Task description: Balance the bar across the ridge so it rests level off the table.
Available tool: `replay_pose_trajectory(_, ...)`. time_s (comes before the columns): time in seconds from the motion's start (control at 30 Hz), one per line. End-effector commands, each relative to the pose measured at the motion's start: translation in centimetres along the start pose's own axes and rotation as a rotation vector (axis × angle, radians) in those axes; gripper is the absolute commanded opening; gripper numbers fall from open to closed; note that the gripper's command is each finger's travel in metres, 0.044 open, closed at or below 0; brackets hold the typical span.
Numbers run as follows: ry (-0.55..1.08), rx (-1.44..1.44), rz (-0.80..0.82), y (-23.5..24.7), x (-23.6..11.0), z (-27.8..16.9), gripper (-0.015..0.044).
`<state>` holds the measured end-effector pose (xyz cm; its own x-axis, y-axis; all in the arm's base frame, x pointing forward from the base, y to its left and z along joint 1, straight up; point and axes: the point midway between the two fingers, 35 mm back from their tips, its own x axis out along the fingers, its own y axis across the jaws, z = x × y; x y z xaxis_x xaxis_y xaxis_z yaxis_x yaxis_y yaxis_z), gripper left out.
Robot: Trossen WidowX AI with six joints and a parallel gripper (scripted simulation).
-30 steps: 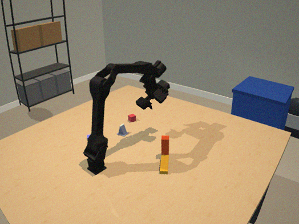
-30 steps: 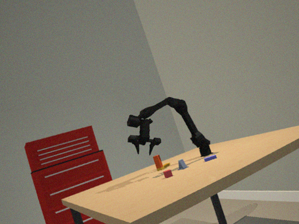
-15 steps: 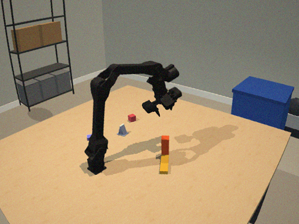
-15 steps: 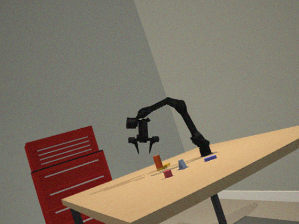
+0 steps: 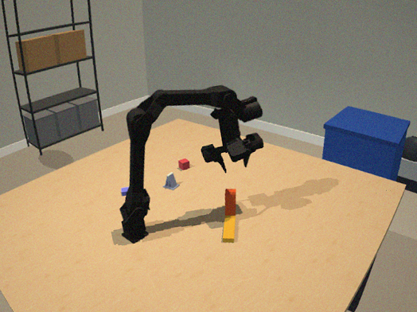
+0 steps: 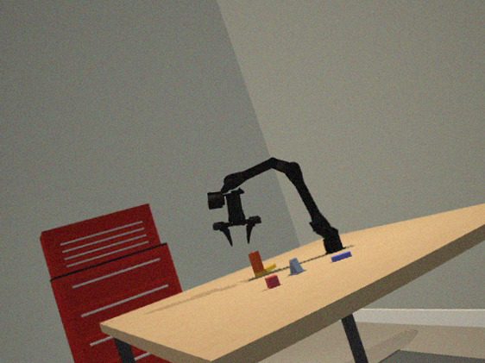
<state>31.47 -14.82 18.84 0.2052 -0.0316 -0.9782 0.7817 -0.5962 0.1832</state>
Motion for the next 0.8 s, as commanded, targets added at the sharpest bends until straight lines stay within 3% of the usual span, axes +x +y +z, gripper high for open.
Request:
replay_pose_trajectory(0.0, -0.036, 0.082, -0.029, -0.7, -0.7, 2.7, 0.0315)
replay_pose_trajectory(0.47, -0.122, 0.306, -0.133, -3.9, -2.8, 9.7, 0.0315)
replay_pose_trajectory(0.77, -0.125, 0.316, -0.138, -4.0, -1.8, 10.1, 0.0315)
